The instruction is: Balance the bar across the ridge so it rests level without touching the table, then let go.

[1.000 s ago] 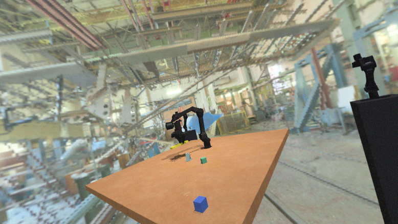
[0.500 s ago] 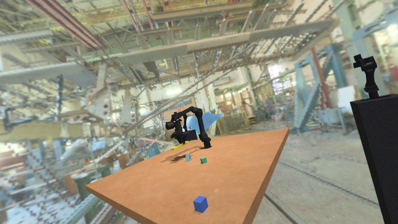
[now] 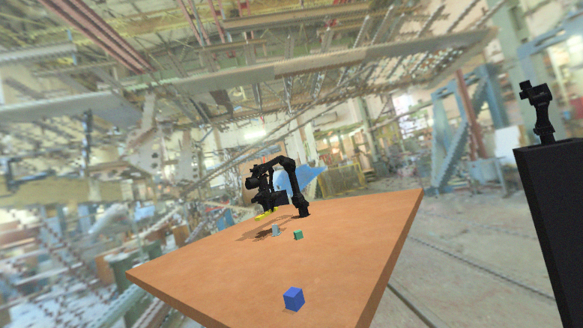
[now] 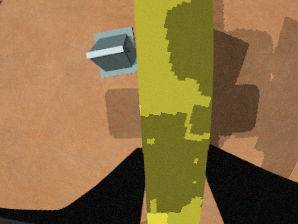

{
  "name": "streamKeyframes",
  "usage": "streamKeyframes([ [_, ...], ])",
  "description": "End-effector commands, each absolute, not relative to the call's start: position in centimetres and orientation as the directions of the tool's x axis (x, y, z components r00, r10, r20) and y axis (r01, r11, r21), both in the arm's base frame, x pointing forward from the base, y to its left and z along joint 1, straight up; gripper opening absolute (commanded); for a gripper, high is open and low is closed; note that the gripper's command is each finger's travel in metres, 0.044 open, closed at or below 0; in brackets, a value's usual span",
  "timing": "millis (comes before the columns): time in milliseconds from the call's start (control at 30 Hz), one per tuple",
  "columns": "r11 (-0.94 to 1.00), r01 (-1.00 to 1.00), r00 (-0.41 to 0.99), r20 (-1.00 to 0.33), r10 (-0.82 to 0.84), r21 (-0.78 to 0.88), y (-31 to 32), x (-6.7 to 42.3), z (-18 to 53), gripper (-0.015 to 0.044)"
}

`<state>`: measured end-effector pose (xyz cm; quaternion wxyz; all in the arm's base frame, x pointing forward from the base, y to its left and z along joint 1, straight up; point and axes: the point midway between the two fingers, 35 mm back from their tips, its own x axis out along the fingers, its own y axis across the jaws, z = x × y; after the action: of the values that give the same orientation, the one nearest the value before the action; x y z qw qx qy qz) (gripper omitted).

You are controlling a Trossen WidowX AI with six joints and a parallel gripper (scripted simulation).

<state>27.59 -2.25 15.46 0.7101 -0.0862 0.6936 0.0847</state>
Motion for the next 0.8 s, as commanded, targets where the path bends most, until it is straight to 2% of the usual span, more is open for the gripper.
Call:
streamKeyframes([
  [0,0.966,-0.258,0.023,-1.000,-0.001,-0.007,-1.2,28.1,15.5,0.0000],
  [367,0.942,-0.335,0.024,-1.000,0.002,-0.006,2.5,29.2,15.5,0.0000],
  [767,0.942,-0.337,0.024,-1.000,0.002,-0.006,2.7,29.4,14.0,0.0000],
])
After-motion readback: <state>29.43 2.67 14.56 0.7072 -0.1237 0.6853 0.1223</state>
